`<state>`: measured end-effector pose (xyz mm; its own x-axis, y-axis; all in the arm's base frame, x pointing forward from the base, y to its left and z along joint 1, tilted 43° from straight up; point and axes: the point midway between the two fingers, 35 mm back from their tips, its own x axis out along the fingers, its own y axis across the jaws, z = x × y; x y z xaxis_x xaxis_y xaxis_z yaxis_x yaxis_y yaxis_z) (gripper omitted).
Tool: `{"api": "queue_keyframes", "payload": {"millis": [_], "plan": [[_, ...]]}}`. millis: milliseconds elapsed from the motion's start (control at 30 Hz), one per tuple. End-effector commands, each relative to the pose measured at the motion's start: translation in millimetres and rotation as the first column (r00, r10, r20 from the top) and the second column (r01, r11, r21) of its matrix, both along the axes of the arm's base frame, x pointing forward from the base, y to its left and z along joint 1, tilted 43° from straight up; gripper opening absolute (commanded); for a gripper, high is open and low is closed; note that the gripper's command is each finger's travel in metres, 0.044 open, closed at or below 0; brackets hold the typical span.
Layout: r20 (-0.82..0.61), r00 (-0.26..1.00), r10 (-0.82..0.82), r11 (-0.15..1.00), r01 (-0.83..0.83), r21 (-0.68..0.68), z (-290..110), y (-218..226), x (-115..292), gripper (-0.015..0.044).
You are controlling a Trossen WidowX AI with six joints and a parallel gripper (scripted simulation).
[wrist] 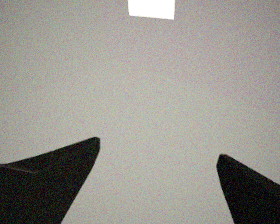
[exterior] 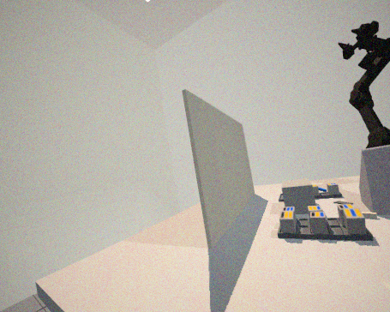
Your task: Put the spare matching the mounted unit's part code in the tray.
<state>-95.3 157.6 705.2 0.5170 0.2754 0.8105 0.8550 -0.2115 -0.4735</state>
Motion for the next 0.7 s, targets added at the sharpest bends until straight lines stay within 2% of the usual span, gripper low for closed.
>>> {"api": "queue_keyframes", "payload": {"millis": [0,233,467,667], "plan": [[0.0,1.0,0.0,1.0,0.0,0.0,0,0,0,0.0426],[0.026,0.999,-0.023,0.999,0.024,-0.021,0,6,-4,0.044],[0.302,0.926,-0.226,0.933,0.294,-0.205,-5,74,-31,0.044],[0.531,0.782,-0.326,0.782,0.539,-0.313,-23,142,-36,0.044]]}}
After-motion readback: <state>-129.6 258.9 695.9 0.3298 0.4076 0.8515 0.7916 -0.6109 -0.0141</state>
